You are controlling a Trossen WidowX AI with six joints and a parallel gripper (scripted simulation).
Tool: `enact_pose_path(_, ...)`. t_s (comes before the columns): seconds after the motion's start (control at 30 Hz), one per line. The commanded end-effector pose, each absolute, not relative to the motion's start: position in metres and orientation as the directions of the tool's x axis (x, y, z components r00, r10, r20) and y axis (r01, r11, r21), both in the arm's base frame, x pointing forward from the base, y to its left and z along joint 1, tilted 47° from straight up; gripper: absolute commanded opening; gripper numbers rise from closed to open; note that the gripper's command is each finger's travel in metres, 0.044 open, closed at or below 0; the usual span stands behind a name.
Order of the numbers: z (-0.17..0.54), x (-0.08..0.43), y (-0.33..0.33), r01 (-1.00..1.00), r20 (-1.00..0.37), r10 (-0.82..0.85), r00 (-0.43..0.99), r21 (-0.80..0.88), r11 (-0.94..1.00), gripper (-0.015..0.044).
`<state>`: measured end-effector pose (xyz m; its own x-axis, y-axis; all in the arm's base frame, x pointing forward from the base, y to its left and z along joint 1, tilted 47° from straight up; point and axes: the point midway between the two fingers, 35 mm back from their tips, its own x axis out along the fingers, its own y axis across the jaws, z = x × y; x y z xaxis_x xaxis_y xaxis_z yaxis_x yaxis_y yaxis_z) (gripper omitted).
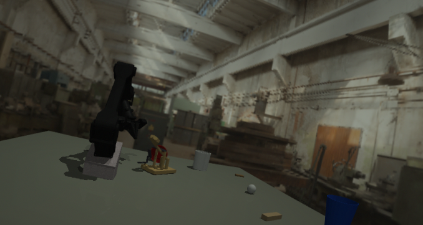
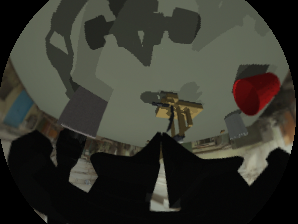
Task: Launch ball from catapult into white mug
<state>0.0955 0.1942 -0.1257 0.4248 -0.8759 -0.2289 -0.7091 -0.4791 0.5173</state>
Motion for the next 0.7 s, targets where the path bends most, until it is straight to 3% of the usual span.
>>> enact_pose_path(0.0, -0.131, 0.101, 0.195, -0.729, -0.247, -0.877, 0.412, 0.488, -0.48, 0.0079)
enact_pose_path(0.47, -0.153, 0.142, 0.235, -0.872, -0.459, -0.823, 0.336, 0.178, -0.456, 0.044)
enact_pose_path(0.67, -0.158, 0.166, 0.252, -0.916, -0.542, -0.78, 0.313, 0.044, -0.398, 0.044)
